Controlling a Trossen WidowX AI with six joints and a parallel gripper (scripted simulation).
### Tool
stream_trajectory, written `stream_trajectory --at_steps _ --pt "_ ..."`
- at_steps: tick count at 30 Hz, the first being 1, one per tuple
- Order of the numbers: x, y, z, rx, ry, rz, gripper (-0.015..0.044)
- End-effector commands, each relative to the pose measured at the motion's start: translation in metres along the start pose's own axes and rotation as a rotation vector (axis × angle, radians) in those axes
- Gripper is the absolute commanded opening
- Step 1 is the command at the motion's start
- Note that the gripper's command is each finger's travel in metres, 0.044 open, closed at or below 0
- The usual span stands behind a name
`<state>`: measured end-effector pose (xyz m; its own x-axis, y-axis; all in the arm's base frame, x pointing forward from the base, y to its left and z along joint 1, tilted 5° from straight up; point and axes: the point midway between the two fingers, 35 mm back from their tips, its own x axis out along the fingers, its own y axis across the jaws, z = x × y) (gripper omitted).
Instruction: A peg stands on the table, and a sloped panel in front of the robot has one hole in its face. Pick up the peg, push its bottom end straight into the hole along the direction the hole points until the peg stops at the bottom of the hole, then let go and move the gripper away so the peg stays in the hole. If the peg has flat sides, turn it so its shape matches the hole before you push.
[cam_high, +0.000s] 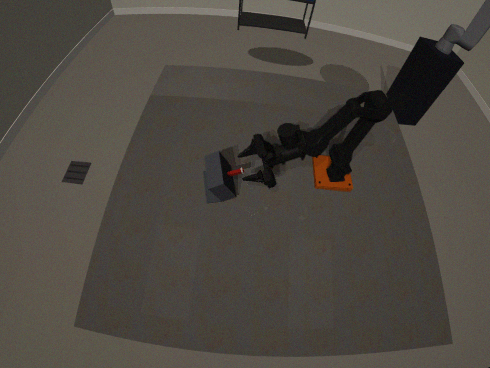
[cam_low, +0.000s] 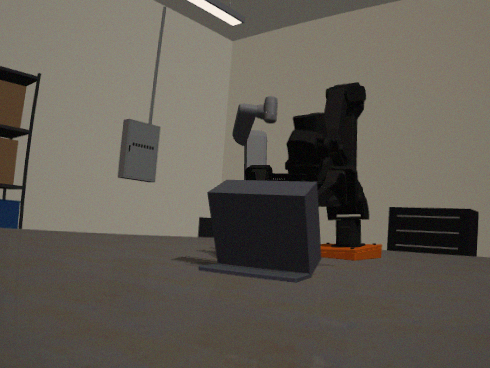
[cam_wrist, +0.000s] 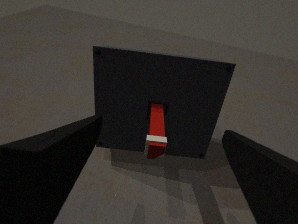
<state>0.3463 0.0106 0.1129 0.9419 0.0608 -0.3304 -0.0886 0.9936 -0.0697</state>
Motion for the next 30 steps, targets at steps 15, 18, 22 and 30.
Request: stream_trajectory --at_steps 15,18,22,30 --pt "-0.013 0.0 0.003 -0.001 -0.001 0.003 0.044" --pt "-0.015 0.0 0.003 0.0 0.0 0.003 0.044" --pt "-0.018 0.0 0.004 0.0 0.0 0.003 0.044" --pt "-0.023 0.0 0.005 0.0 0.001 0.003 0.044"
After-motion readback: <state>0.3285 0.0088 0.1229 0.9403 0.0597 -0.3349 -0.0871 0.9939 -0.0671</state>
